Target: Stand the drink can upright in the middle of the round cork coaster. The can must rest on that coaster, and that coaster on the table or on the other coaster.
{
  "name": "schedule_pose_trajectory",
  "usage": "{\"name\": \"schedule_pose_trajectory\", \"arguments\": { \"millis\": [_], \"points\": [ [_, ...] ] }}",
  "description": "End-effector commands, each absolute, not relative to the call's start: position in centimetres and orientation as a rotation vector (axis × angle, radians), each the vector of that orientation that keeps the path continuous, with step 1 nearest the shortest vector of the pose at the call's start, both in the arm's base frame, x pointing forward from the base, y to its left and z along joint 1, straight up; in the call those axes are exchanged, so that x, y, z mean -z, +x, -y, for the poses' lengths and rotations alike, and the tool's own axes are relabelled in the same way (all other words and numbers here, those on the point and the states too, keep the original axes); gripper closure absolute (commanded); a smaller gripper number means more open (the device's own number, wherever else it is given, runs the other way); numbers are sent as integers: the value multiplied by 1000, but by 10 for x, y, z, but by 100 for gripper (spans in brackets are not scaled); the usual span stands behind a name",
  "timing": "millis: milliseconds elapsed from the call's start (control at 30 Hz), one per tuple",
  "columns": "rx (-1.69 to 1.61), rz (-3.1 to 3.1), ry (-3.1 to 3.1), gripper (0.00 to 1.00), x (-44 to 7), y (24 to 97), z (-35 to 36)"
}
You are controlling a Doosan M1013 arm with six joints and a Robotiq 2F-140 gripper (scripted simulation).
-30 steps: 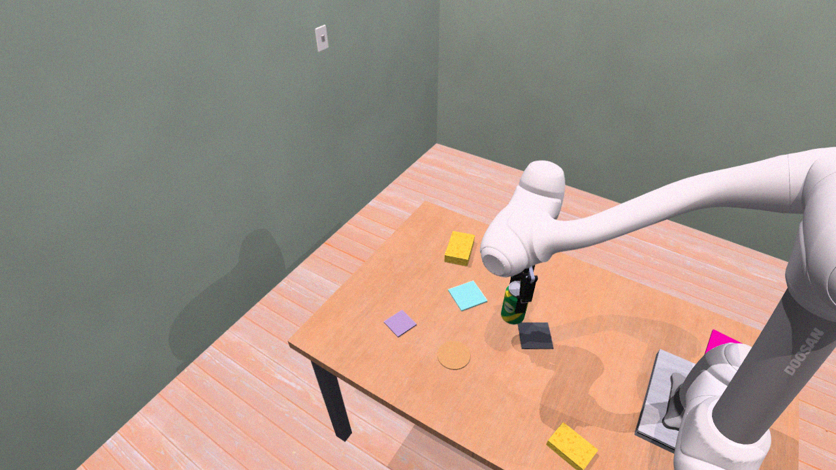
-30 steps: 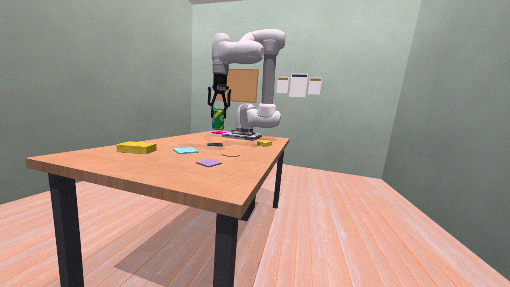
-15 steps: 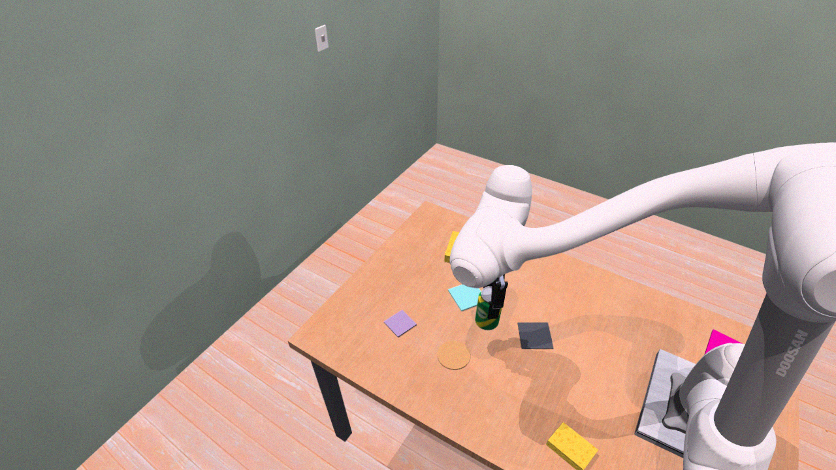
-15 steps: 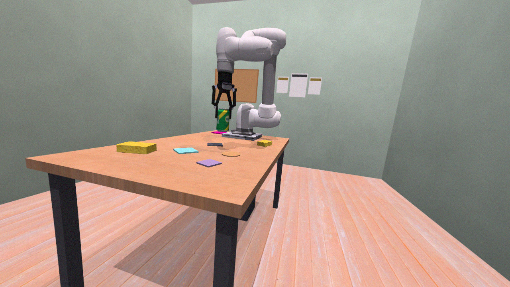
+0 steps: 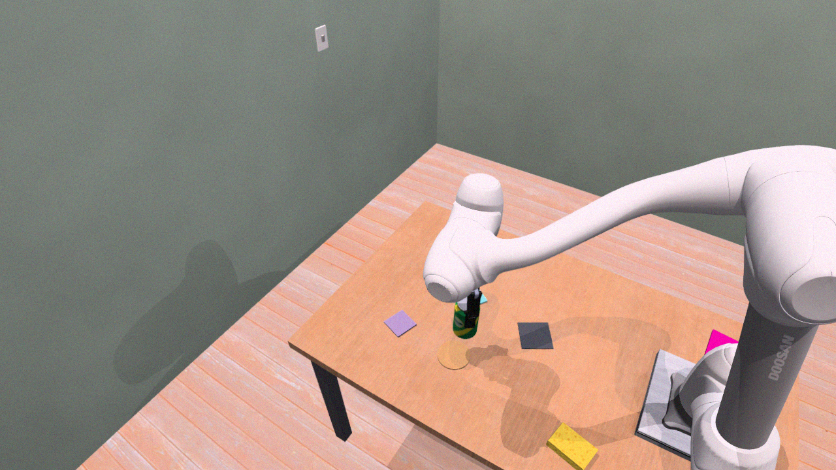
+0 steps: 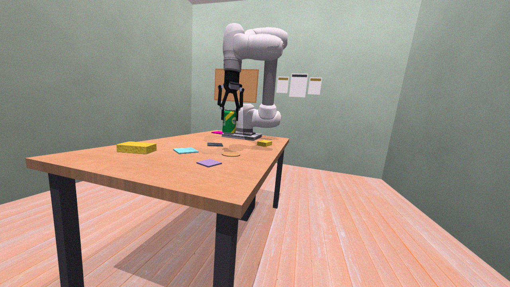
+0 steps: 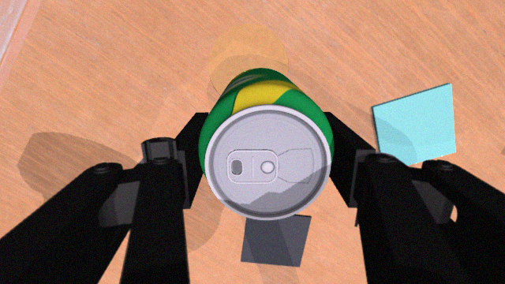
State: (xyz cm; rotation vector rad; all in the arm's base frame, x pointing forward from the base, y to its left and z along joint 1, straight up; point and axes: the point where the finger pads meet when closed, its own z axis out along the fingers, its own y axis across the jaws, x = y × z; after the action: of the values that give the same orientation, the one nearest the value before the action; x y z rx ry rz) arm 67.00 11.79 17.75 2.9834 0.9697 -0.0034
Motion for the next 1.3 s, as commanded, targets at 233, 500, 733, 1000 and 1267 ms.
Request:
{"name": "schedule_pose_trajectory", "arguments": {
  "millis": [233, 500, 733, 1000, 1267],
  "points": [
    [0, -969, 2984, 90, -177, 684, -138],
    [0, -969, 2984, 90, -177, 687, -143],
    [1, -969, 2984, 90, -175, 687, -143],
    [1, -969, 2984, 90, -105, 686, -143],
    [1, -969, 2984, 90, -92, 686, -143]
  ]
}}
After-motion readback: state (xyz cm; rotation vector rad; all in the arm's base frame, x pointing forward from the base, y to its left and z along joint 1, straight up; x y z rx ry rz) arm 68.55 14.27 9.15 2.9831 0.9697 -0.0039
